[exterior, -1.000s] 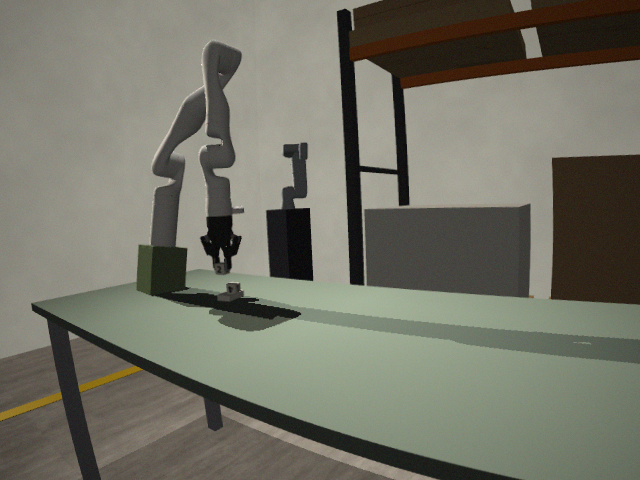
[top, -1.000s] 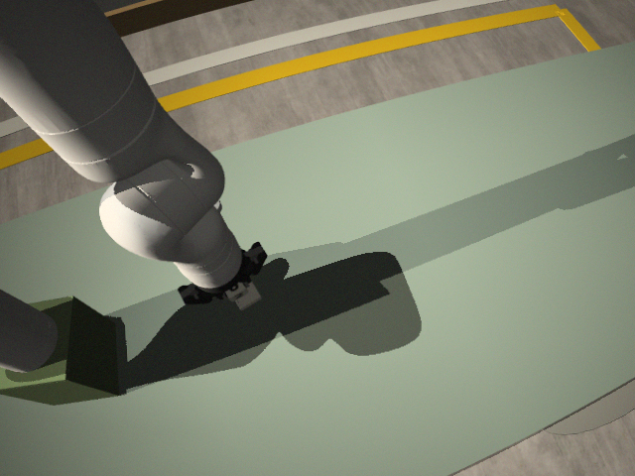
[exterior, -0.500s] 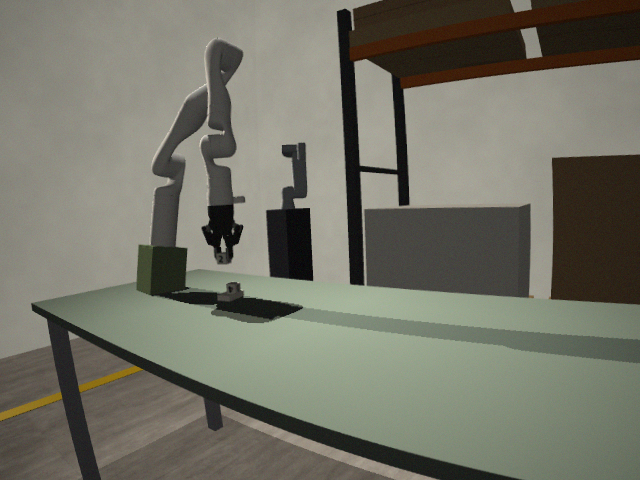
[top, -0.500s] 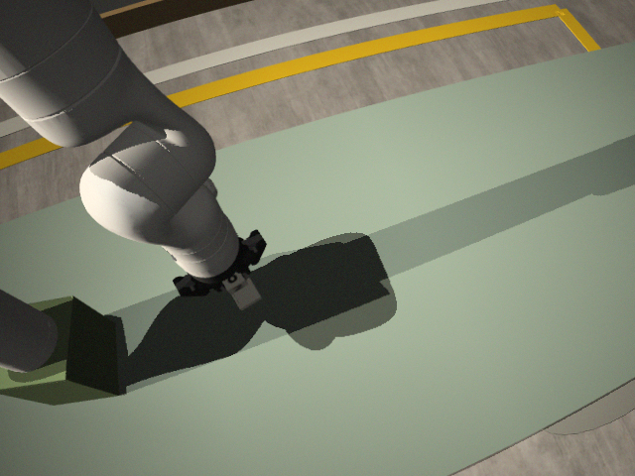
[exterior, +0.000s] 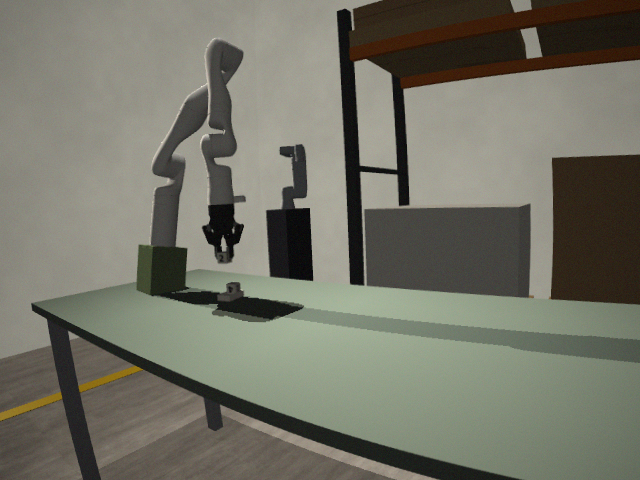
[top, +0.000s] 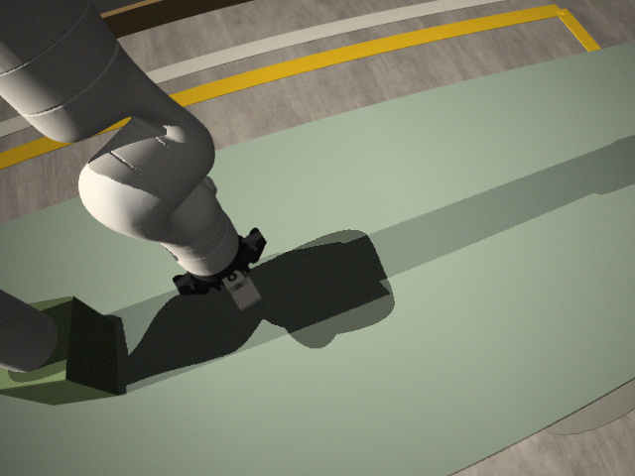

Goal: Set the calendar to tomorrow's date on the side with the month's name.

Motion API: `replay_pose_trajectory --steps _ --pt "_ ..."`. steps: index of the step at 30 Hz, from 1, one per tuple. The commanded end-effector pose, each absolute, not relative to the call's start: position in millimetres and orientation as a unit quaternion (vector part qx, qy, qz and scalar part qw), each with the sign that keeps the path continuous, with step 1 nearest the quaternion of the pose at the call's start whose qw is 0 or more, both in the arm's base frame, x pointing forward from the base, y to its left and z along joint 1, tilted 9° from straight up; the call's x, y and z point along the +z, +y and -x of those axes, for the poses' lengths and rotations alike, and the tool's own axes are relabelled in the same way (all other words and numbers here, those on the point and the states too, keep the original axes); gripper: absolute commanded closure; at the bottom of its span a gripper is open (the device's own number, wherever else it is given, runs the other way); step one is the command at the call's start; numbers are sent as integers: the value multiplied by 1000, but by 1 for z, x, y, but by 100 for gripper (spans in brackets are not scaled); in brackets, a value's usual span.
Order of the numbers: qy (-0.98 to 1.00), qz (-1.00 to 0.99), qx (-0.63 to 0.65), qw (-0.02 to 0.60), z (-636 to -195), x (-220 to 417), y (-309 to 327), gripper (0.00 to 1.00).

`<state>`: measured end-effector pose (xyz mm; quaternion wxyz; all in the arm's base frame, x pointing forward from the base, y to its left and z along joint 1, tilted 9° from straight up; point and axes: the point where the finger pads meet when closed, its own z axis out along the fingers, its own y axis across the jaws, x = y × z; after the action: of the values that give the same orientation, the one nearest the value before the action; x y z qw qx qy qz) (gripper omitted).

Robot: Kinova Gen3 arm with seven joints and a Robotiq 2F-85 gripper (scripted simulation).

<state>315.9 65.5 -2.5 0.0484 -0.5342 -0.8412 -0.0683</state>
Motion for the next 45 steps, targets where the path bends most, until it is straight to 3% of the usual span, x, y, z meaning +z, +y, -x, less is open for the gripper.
replay_pose_trajectory --steps 1,11,22,35,45 --pt "-835 544 -68 51 -316 -3 65 72" --pt "-761 643 -58 63 -322 -9 52 72" --pt "-545 834 -37 79 -339 -20 16 72" --pt "-370 925 -28 80 -355 -26 -12 72" --pt "-357 930 -27 80 -355 -26 -14 72"
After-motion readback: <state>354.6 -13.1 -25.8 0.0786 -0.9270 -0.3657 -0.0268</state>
